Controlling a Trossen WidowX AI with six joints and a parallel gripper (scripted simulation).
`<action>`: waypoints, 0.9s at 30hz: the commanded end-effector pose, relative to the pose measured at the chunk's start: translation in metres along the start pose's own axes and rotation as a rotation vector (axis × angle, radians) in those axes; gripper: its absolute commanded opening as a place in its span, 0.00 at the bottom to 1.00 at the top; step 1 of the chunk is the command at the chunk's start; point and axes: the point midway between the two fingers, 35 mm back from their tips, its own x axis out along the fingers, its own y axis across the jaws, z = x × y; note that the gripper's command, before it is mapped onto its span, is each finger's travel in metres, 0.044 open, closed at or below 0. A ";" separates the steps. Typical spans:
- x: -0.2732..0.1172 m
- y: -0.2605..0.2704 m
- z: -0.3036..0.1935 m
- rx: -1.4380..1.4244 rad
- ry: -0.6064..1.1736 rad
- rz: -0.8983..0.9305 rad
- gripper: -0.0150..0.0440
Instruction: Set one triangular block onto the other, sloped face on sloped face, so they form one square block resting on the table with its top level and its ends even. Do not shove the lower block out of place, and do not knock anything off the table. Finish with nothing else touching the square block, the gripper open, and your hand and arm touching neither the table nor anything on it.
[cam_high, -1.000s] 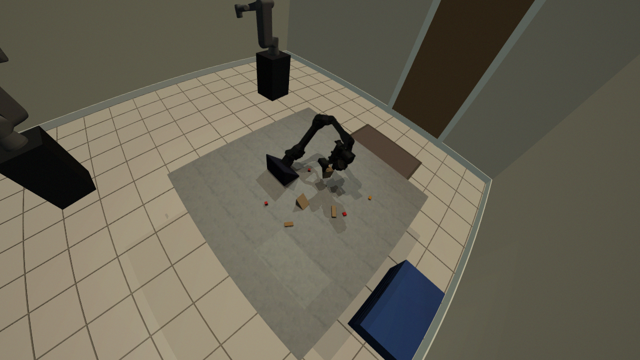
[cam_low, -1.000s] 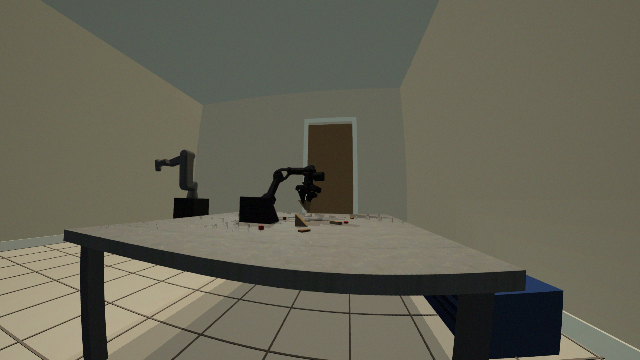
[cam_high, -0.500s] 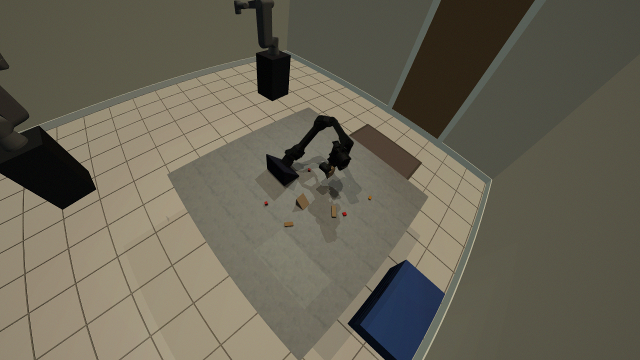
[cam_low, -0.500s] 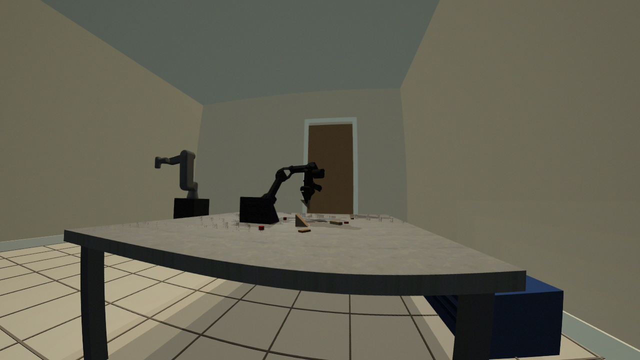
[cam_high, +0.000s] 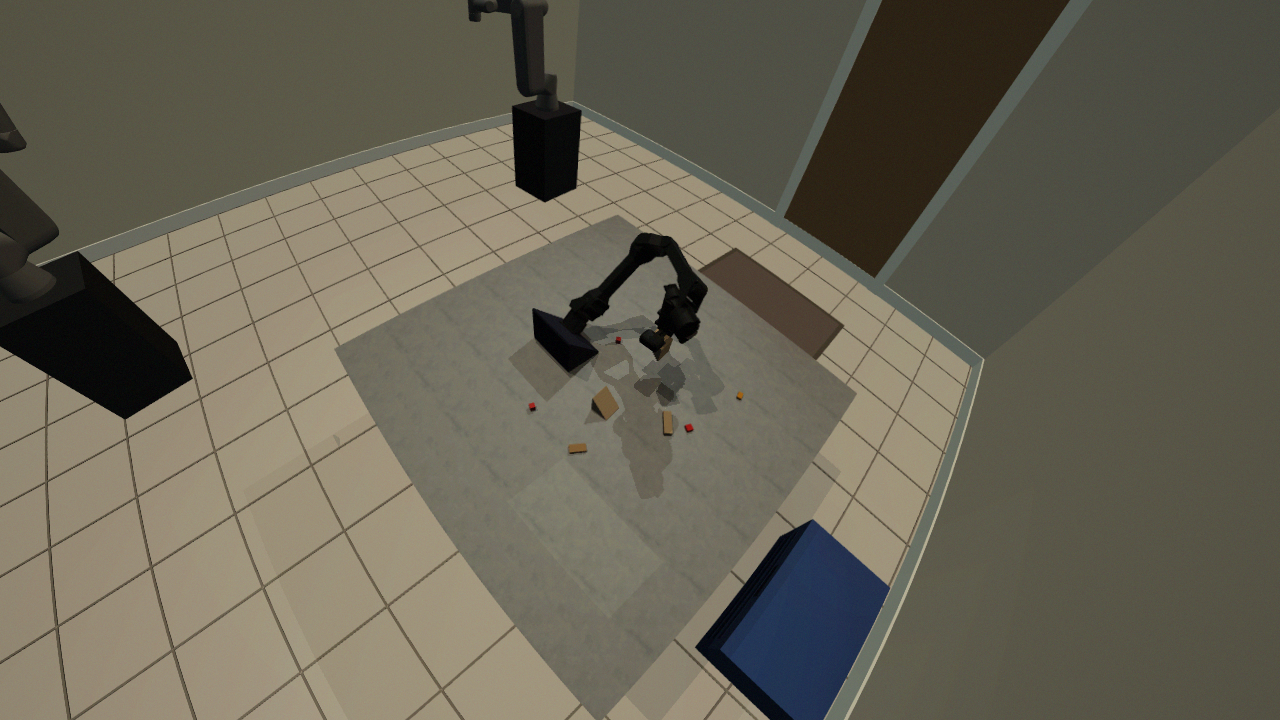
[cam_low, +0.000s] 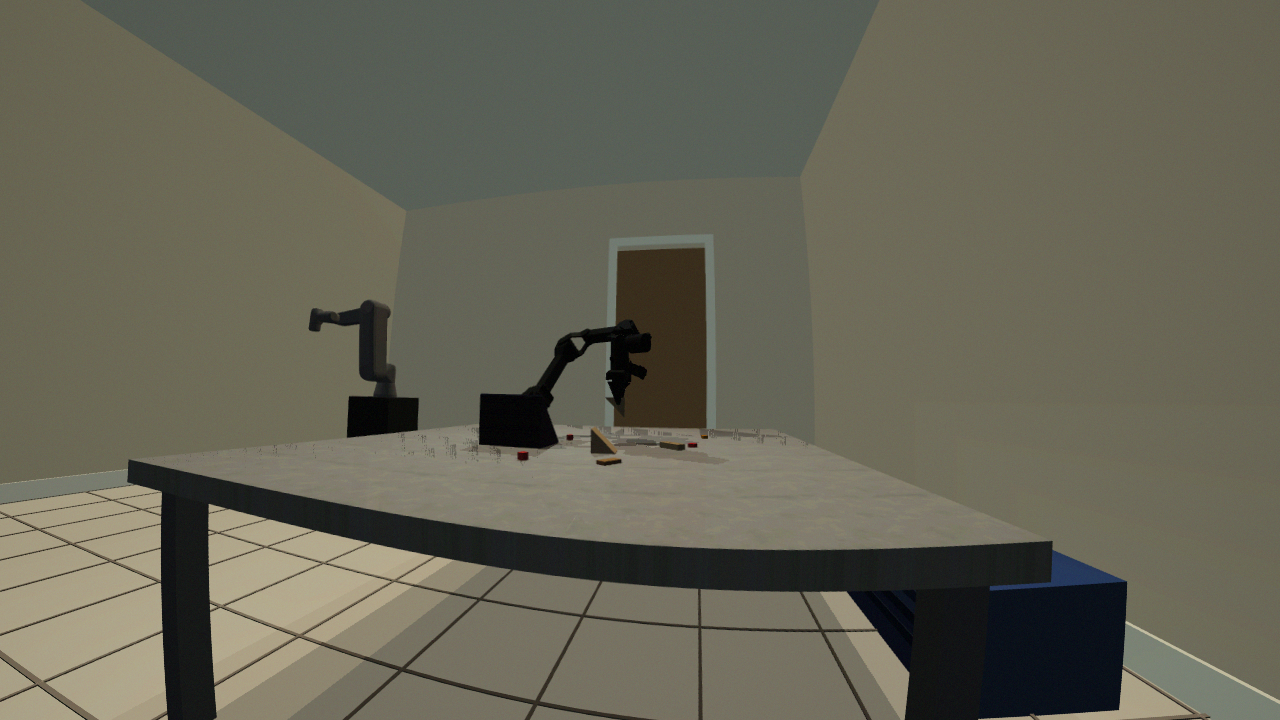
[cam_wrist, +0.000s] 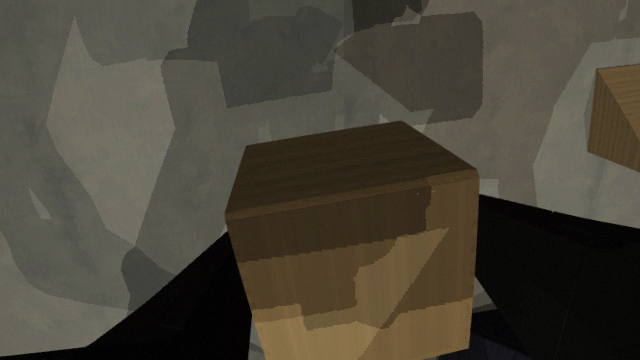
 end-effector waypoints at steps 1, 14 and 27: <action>-0.007 -0.015 0.010 -0.006 -0.012 -0.014 0.25; -0.022 -0.068 0.033 -0.010 -0.036 -0.042 0.25; -0.037 -0.125 0.046 -0.009 -0.049 -0.054 0.25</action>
